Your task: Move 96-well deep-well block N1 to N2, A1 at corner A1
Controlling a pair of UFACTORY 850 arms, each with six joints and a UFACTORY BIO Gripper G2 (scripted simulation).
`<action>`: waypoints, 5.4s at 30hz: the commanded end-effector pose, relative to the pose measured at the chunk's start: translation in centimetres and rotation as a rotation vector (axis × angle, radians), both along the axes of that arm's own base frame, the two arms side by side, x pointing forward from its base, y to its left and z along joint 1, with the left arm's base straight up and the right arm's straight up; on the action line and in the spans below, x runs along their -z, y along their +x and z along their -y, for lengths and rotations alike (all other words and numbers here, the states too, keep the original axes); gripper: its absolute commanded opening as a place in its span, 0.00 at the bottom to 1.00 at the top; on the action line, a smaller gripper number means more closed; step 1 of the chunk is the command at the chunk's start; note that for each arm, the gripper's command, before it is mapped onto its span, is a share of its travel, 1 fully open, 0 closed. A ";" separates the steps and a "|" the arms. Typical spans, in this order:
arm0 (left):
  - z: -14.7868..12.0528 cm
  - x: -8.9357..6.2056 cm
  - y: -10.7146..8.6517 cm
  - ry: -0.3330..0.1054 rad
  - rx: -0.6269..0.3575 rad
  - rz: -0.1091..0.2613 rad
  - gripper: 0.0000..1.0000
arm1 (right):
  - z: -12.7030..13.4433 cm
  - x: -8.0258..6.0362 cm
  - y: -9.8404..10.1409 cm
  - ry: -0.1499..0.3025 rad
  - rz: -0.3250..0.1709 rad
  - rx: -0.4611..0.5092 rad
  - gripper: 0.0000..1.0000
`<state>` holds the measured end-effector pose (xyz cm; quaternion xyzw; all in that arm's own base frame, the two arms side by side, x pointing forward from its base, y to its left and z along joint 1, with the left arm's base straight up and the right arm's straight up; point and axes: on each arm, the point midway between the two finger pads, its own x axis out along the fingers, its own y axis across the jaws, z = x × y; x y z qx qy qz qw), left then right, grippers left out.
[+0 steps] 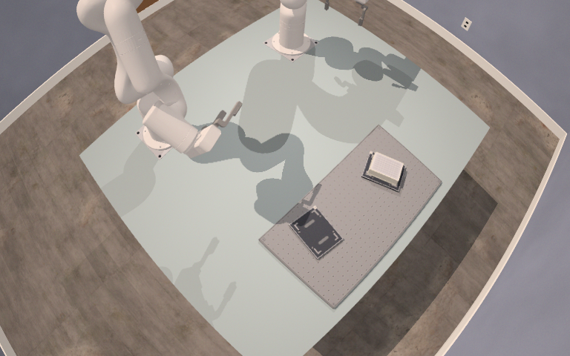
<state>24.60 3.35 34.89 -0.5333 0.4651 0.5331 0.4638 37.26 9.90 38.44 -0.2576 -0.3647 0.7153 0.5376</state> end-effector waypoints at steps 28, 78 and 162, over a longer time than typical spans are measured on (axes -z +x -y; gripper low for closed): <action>0.0 0.0 0.0 0.001 0.000 0.001 1.00 | 1.6 -1.2 11.5 0.169 -0.217 0.439 0.37; 0.0 0.0 0.0 0.001 0.000 0.001 1.00 | 7.7 2.7 27.2 0.482 -0.611 1.232 0.37; 0.0 0.0 0.0 0.001 0.000 0.001 1.00 | -10.1 15.9 35.9 0.441 -0.913 1.399 0.37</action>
